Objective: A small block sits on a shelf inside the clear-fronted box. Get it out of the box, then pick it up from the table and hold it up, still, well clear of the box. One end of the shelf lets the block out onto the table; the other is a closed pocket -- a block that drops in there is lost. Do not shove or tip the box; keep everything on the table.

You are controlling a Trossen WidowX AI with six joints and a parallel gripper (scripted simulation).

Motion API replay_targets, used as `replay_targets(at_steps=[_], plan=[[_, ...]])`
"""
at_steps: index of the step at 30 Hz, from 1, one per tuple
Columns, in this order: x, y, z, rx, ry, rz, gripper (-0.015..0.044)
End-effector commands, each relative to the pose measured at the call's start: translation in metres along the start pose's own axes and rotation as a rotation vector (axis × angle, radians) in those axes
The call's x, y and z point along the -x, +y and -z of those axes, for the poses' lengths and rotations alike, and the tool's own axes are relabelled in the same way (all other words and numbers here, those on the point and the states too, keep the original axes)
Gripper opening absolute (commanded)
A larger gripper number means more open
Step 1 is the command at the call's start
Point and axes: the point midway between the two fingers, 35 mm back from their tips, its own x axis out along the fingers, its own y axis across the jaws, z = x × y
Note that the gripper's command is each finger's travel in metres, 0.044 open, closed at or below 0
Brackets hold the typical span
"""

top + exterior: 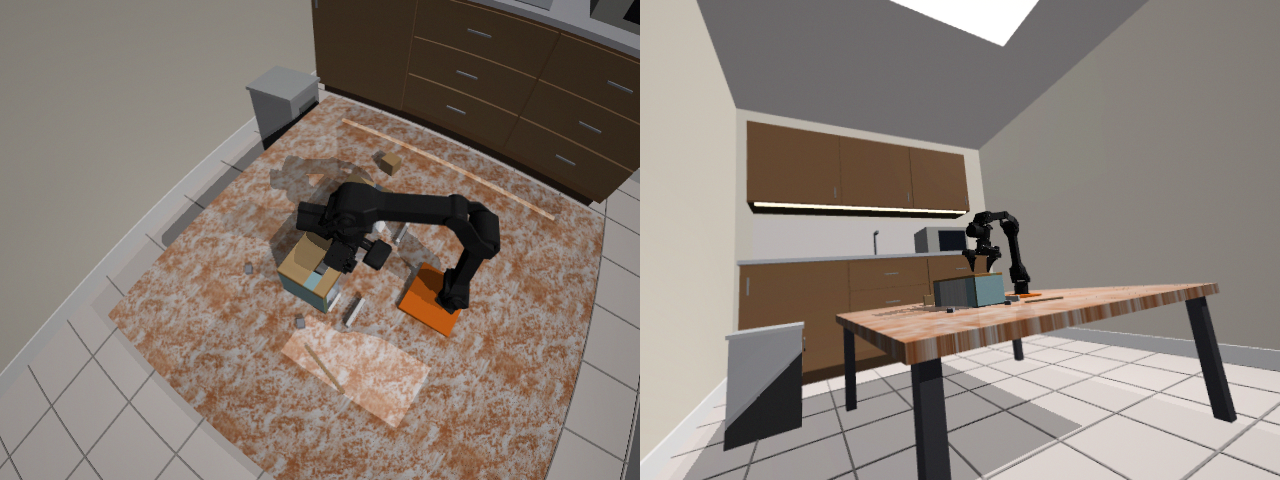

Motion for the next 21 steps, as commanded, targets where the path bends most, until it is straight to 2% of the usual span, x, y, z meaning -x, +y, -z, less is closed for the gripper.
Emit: replay_targets(at_steps=[1,21], plan=[[0.007,0.002,0.031,0.048,0.094,-0.075,0.0400],[-0.015,0.002,0.026,0.048,0.094,-0.075,0.0400]])
